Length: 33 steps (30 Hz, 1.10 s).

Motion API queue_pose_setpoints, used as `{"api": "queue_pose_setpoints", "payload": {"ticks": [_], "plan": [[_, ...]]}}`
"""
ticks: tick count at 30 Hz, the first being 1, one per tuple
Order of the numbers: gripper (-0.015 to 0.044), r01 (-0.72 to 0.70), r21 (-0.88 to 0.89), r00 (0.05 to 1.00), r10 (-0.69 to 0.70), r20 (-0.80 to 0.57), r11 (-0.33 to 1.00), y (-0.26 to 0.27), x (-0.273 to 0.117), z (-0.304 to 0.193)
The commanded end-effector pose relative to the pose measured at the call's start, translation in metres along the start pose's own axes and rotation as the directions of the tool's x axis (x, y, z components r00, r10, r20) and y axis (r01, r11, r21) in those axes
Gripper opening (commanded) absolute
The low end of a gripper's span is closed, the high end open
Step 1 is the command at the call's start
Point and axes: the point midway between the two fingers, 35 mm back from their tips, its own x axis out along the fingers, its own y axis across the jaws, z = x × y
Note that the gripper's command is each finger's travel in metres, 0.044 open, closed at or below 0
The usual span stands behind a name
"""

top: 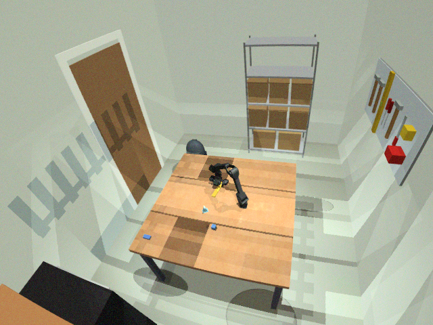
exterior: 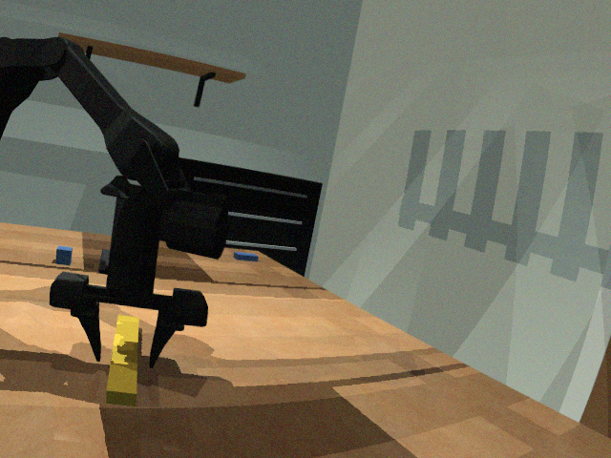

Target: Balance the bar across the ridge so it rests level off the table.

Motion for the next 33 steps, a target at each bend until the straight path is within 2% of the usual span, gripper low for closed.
{"api": "queue_pose_setpoints", "payload": {"ticks": [1, 5, 11, 19, 23, 33], "plan": [[0.0315, -0.001, -0.003, 1.000, 0.001, 0.005, 1.000, 0.001, 0.002, 0.001], [0.0315, -0.001, -0.003, 1.000, 0.001, 0.005, 1.000, 0.001, 0.002, 0.001], [0.0157, -0.001, 0.000, 1.000, 0.001, 0.000, 1.000, 0.000, 0.000, 0.000], [0.0104, -0.001, 0.000, 1.000, 0.001, 0.000, 1.000, 0.000, 0.000, 0.000], [0.0000, -0.001, 0.000, 1.000, 0.001, 0.001, 1.000, -0.001, -0.006, 0.000], [0.0000, -0.001, -0.001, 1.000, 0.001, 0.002, 1.000, -0.004, -0.031, -0.002]]}}
